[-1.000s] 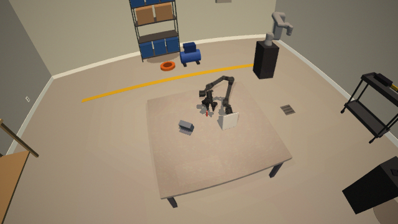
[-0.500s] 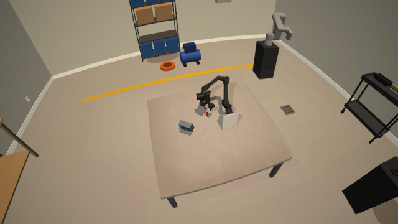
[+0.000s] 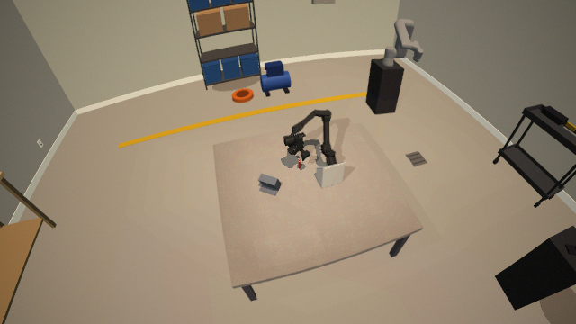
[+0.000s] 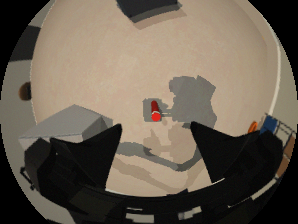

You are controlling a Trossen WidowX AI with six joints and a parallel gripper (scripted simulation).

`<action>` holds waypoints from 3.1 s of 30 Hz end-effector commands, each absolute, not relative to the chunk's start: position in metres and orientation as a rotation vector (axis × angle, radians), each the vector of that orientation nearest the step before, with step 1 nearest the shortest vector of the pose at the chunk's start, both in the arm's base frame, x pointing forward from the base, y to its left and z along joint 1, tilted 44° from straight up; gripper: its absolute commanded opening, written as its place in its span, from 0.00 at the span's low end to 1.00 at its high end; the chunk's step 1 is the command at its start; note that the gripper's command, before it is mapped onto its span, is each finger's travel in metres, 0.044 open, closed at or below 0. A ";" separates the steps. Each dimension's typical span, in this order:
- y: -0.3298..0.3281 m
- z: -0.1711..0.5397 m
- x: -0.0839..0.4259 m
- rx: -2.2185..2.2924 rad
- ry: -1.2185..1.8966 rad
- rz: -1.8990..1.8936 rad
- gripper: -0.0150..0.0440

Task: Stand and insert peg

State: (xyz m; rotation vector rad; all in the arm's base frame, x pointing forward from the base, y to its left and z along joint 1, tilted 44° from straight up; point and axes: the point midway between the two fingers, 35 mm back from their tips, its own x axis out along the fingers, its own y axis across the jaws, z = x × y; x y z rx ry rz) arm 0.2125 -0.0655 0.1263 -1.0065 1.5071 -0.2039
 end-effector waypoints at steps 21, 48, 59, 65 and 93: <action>-0.091 0.100 0.218 -1.021 1.517 -0.196 1.00; -0.115 0.078 0.221 -1.027 1.513 -0.208 0.87; -0.115 0.078 0.221 -1.027 1.513 -0.208 0.38; -0.115 0.078 0.221 -1.027 1.513 -0.208 0.28; -0.058 0.127 0.215 -1.022 1.517 -0.196 0.25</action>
